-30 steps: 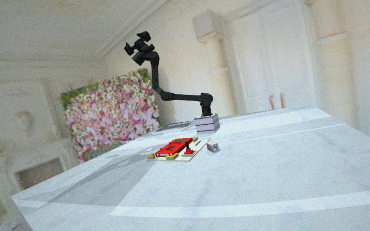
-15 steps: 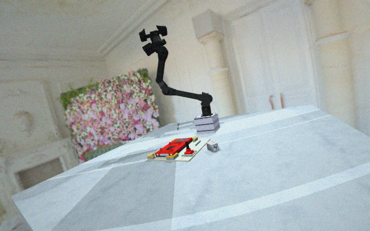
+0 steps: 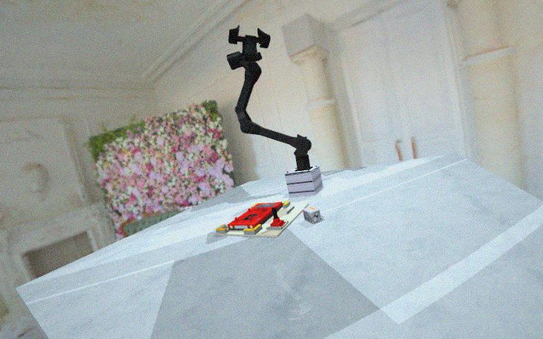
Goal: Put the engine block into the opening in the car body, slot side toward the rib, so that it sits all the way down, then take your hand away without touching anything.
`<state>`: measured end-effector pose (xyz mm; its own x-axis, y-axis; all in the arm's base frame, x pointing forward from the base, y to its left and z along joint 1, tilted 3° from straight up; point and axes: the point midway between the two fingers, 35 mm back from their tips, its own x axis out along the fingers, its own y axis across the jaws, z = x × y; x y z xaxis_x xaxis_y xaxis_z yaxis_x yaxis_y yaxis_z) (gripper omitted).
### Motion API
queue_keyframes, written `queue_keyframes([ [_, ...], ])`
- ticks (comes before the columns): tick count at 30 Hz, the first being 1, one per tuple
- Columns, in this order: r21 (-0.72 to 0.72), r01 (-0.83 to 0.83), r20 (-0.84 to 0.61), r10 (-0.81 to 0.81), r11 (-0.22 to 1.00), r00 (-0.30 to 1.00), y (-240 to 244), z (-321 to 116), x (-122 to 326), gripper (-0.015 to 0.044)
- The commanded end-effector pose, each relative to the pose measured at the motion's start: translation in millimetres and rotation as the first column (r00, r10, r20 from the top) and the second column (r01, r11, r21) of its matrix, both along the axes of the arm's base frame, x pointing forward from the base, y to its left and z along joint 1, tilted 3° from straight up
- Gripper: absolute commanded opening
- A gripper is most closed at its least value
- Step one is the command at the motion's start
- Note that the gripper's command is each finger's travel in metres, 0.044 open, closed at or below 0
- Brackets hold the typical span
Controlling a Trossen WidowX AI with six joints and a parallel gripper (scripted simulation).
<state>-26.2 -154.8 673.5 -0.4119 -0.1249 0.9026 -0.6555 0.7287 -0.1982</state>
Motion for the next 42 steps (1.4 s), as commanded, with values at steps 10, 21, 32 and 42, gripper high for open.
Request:
queue_keyframes([
  [10, -0.361, -0.031, 0.003, 0.035, 0.932, 0.999, 116, 8, -29, 0.0440],
  [21, -0.610, -0.059, -0.068, 0.022, 0.790, 0.997, 209, -2, -29, 0.0440],
  [32, -0.766, -0.101, -0.167, -0.045, 0.635, 0.985, 286, -22, -10, 0.0440],
  [42, -0.856, -0.184, -0.278, -0.129, 0.484, 0.952, 347, -47, 20, 0.0440],
])
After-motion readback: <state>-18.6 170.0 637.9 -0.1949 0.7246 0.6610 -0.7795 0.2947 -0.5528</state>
